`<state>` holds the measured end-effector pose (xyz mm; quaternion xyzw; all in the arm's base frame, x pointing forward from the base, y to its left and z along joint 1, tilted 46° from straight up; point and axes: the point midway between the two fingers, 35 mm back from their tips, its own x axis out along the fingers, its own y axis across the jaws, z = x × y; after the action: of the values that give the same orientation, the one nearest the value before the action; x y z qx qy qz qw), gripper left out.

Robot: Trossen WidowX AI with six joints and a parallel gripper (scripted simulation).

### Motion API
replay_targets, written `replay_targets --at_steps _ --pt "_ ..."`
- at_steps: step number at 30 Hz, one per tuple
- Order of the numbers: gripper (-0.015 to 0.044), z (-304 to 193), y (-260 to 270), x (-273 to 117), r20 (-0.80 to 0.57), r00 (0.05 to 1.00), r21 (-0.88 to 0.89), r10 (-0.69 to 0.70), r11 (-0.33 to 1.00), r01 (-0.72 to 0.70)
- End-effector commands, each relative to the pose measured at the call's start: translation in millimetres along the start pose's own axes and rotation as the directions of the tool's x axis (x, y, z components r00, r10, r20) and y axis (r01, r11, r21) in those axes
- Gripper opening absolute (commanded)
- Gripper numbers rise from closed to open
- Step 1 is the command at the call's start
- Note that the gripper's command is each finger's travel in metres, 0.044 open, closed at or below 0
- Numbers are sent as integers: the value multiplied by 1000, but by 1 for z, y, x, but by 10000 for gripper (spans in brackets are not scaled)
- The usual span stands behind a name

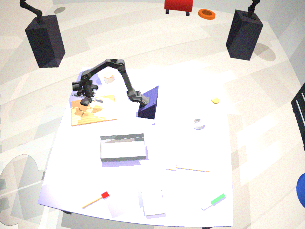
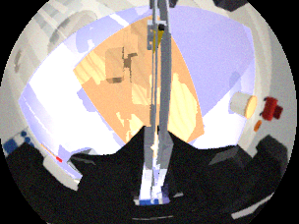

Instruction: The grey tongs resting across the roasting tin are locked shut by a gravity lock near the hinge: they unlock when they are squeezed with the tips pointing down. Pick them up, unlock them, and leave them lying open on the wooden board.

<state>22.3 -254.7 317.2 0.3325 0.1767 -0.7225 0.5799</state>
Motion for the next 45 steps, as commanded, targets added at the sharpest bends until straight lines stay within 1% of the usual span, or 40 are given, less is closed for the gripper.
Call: replay_targets --at_steps 1,4,7,20,33,45 --pt "-150 3 -1 -4 13 1000 20 11 1000 -11" --pt "-150 3 -1 -4 17 1000 18 11 1000 -12" --pt "-150 5 1 -2 48 999 2 16 1000 -16" --pt "-150 17 17 4 306 950 -107 57 994 -25" --pt "-150 19 26 -1 528 845 -146 83 989 -5" --pt "-150 9 25 -10 682 728 -119 73 993 11"
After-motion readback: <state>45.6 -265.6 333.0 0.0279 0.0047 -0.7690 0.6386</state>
